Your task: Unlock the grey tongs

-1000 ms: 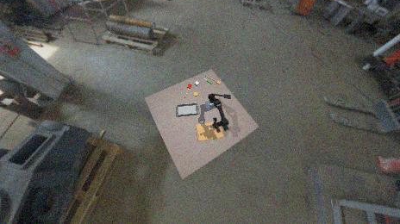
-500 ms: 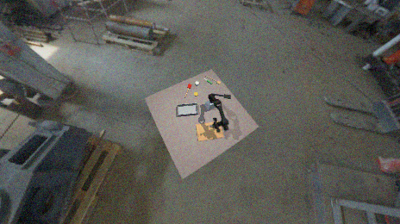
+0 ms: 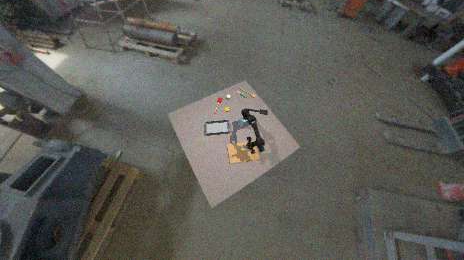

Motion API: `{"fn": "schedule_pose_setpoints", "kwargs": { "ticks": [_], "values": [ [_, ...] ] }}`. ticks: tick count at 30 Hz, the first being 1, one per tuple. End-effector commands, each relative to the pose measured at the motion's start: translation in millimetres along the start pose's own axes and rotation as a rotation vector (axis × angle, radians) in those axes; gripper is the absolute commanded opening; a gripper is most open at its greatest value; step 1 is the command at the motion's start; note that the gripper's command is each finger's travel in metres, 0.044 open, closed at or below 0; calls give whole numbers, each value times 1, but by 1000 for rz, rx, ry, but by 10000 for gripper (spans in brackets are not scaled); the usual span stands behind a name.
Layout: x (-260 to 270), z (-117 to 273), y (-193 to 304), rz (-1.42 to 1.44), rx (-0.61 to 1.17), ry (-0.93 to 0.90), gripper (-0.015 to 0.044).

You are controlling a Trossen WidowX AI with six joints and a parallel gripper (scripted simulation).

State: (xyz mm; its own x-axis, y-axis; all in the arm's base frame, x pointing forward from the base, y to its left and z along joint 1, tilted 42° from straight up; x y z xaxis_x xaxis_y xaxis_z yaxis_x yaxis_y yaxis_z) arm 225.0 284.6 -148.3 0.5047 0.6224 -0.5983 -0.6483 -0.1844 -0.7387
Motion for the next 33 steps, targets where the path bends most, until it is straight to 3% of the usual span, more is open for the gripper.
{"fn": "schedule_pose_setpoints", "kwargs": {
  "ticks": [1, 20, 33],
  "values": [
    [1, -7, -10, -16, 106, 28, -150],
    [3, -54, -59, -113, 826, 63, -150],
    [3, -56, -61, -119, 858, 57, -150]
  ]
}}
Point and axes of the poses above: the point midway between the two fingers, 35 mm back from their tips, its own z axis back along the fingers, its own x axis across the jaws, y = z × x, the point moved 7 cm from there along z, back along the fingers, and after that the axes turned 8 degrees about -z, right-handed, at the moved point
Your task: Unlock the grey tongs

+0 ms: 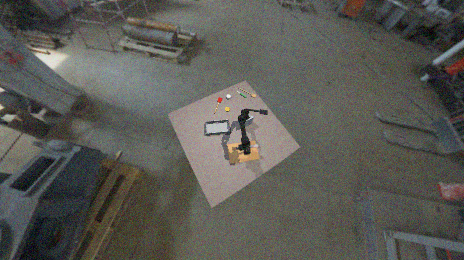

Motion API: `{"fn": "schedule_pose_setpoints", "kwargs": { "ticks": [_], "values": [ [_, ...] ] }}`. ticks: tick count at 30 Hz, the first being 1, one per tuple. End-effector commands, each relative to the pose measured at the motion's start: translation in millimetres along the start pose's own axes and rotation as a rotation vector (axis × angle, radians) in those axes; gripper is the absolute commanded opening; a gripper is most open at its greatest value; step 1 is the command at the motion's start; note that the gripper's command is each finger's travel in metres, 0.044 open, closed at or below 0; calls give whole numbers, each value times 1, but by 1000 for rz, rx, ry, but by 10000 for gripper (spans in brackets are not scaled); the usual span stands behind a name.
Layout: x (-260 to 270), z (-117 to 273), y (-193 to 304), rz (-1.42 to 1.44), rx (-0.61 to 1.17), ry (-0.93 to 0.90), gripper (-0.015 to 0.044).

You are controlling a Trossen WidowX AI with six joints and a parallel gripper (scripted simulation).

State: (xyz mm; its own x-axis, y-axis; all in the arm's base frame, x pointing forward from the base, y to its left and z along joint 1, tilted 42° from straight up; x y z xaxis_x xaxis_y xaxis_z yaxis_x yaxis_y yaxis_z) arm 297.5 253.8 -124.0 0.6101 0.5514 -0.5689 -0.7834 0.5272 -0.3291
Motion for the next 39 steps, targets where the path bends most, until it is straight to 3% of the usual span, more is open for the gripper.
{"fn": "schedule_pose_setpoints", "kwargs": {
  "ticks": [1, 39],
  "values": [
    [1, 1, 0, 2, 8, -8, -150],
    [5, -61, -2, 1, 7, -8, -150]
  ]
}}
Point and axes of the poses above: the point midway between the two fingers, 35 mm back from their tips, its own z axis back along the fingers, its own x axis across the jaws, y = z × x, the point moved 7 cm from there along z, back along the fingers, and after that the axes turned 8 degrees about -z, right-handed, at the moved point
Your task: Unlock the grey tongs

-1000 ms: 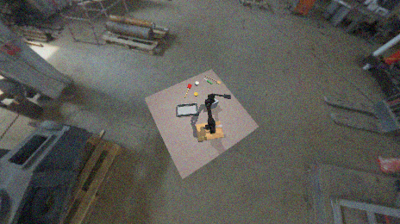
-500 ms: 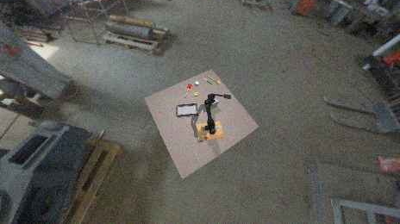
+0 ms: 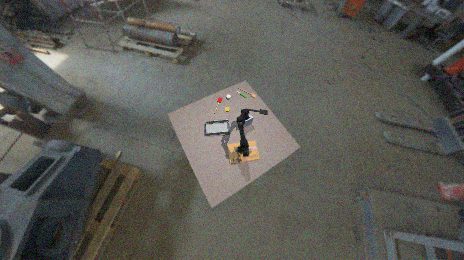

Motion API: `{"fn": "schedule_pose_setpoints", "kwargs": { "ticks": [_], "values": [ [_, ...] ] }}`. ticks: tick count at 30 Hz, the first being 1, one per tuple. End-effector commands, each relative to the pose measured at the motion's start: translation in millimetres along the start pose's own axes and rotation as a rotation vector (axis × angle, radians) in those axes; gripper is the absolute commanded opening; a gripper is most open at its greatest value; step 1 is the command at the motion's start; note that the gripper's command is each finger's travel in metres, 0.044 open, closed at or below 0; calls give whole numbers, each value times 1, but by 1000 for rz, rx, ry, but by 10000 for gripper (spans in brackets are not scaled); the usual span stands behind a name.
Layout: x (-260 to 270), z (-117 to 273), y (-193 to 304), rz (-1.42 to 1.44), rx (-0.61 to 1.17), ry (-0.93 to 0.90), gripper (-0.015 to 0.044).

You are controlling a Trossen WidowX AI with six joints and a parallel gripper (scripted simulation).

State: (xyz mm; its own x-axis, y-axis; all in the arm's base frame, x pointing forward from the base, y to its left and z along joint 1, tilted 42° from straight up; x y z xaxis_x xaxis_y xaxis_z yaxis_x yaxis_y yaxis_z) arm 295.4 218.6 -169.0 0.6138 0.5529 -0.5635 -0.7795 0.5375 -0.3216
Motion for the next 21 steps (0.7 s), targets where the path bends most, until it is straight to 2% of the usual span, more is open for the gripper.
{"fn": "schedule_pose_setpoints", "kwargs": {
  "ticks": [1, 21],
  "values": [
    [0, -6, 0, 5, -6, -3, -150],
    [-2, -39, 0, 5, -7, -1, -150]
  ]
}}
Point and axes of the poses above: the point midway between the two fingers, 35 mm back from their tips, its own z axis back along the fingers, its own x axis across the jaws, y = z × x, the point moved 7 cm from there along z, back along the fingers, and after that the axes turned 8 degrees about -z, right-handed, at the moved point
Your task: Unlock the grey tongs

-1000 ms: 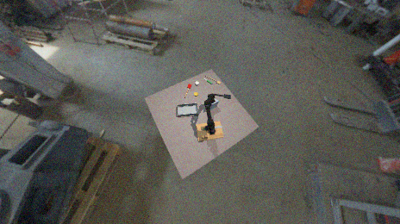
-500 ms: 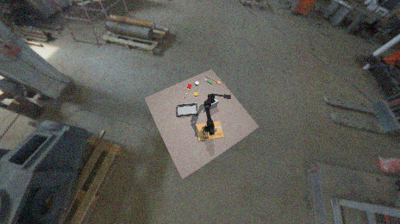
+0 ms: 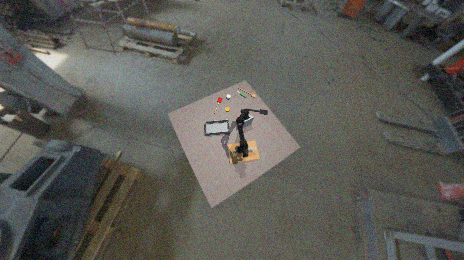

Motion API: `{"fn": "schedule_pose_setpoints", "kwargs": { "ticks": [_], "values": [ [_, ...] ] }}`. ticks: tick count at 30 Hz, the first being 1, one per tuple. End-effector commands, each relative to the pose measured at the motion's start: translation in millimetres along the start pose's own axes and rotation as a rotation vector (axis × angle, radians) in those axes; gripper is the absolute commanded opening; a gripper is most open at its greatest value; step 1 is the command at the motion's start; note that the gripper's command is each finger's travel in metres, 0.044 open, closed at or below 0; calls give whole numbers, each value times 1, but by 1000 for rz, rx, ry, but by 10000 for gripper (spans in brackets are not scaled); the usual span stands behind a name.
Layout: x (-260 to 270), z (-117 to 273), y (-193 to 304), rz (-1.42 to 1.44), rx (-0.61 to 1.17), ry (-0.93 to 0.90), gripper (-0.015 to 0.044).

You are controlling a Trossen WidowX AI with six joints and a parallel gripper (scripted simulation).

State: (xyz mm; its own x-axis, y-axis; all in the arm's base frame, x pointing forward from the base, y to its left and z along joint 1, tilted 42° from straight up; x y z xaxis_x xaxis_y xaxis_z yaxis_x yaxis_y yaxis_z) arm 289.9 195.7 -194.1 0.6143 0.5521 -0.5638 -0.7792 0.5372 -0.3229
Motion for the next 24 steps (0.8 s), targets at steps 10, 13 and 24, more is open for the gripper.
{"fn": "schedule_pose_setpoints", "kwargs": {
  "ticks": [10, 13, 24],
  "values": [
    [-3, -20, 1, 5, -7, -1, -150],
    [-3, -21, 1, 5, -7, -1, -150],
    [-3, -20, 1, 0, -1, 2, 86]
  ]
}}
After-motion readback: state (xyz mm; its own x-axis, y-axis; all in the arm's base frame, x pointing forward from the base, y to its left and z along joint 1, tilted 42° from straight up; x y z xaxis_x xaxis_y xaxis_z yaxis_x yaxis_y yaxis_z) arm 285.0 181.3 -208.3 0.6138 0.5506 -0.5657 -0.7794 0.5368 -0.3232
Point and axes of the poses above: the point midway between the two fingers, 35 mm back from their tips, its own z axis back along the fingers, its own x axis across the jaws, y = z × x, the point moved 7 cm from there along z, back along the fingers, and after that the axes turned 8 degrees about -z, right-handed, at the moved point
